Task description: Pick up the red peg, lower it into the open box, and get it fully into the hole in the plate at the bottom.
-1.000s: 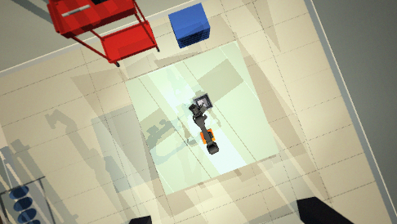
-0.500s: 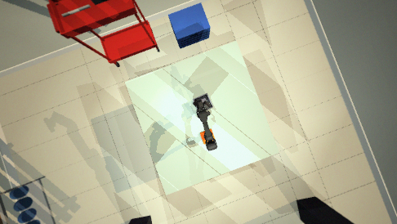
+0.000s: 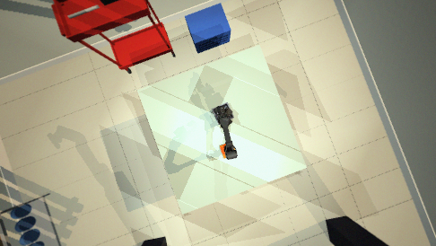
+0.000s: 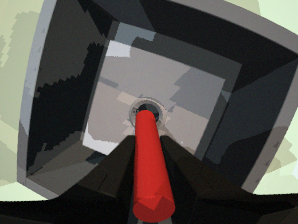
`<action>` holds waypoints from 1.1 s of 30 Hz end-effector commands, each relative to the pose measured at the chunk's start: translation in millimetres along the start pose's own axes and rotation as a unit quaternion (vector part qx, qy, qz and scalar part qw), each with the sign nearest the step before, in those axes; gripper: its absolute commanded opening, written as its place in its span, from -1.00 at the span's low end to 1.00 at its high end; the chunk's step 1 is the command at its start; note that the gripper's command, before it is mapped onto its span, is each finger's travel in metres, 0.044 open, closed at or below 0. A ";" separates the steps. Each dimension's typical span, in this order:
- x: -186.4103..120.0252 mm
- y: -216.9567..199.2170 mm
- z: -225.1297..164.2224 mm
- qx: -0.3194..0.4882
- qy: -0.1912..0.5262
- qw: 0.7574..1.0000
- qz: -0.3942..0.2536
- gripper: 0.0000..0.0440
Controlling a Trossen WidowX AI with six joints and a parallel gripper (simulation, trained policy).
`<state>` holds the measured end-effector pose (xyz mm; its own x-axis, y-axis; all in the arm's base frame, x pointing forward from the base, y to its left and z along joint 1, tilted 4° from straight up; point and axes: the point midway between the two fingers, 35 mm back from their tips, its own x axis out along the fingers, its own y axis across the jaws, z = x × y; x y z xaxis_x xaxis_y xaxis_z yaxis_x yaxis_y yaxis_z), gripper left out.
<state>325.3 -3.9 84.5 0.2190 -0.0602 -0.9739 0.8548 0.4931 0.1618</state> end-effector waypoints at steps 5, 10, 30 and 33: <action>16.8 0.8 5.6 -0.015 0.010 1.000 -0.022 -0.35; 18.6 10.8 17.2 -0.020 0.004 1.000 -0.018 -0.16; 16.3 42.6 82.2 -0.013 -0.050 0.999 0.016 1.00; 14.6 47.9 92.1 -0.009 -0.063 0.998 0.028 1.00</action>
<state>370.6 -43.9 76.3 0.1781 -0.0984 -0.9791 0.8305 0.5487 0.0959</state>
